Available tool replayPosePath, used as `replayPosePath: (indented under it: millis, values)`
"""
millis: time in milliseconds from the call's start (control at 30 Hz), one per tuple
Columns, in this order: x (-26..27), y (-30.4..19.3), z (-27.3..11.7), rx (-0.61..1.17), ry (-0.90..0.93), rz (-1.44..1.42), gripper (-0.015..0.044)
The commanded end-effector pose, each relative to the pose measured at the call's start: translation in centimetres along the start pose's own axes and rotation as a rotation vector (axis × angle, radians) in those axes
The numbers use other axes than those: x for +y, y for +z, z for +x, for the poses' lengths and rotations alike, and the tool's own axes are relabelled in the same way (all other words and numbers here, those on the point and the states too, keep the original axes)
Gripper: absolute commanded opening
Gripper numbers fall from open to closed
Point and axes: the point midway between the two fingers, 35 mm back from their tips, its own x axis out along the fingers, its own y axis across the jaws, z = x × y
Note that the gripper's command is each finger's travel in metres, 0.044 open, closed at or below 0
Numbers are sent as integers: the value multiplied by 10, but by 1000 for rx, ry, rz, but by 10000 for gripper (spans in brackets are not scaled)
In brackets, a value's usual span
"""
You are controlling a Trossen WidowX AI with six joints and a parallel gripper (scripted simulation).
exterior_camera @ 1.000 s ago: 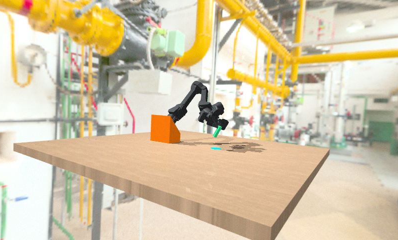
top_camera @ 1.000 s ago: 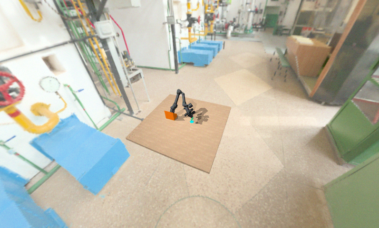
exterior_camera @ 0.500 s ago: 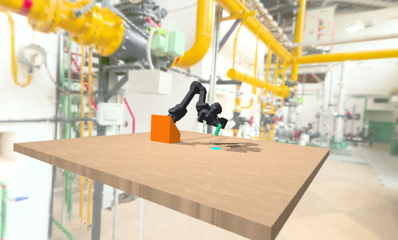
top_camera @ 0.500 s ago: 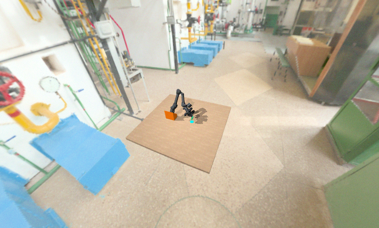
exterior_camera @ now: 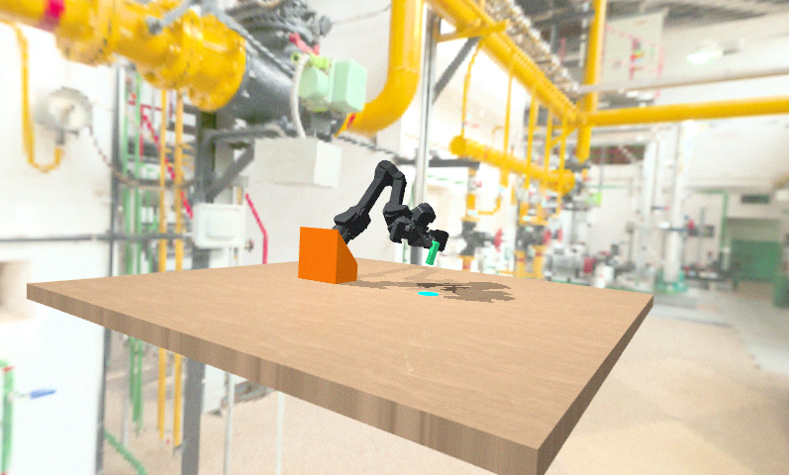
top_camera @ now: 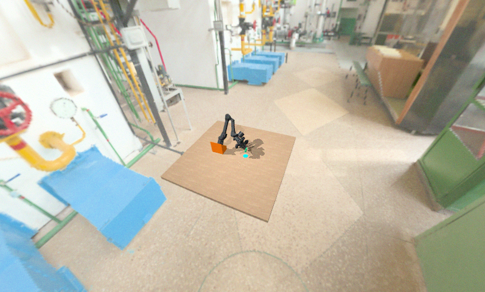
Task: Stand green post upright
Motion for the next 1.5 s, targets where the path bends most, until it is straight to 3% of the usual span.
replayPosePath:
  millis: [0,800,1467]
  values:
    - [-1,1,-5,-25,6,23,23]
    - [0,10,-31,-162,78,141,23]
    - [1,7,-30,-163,79,144,23]
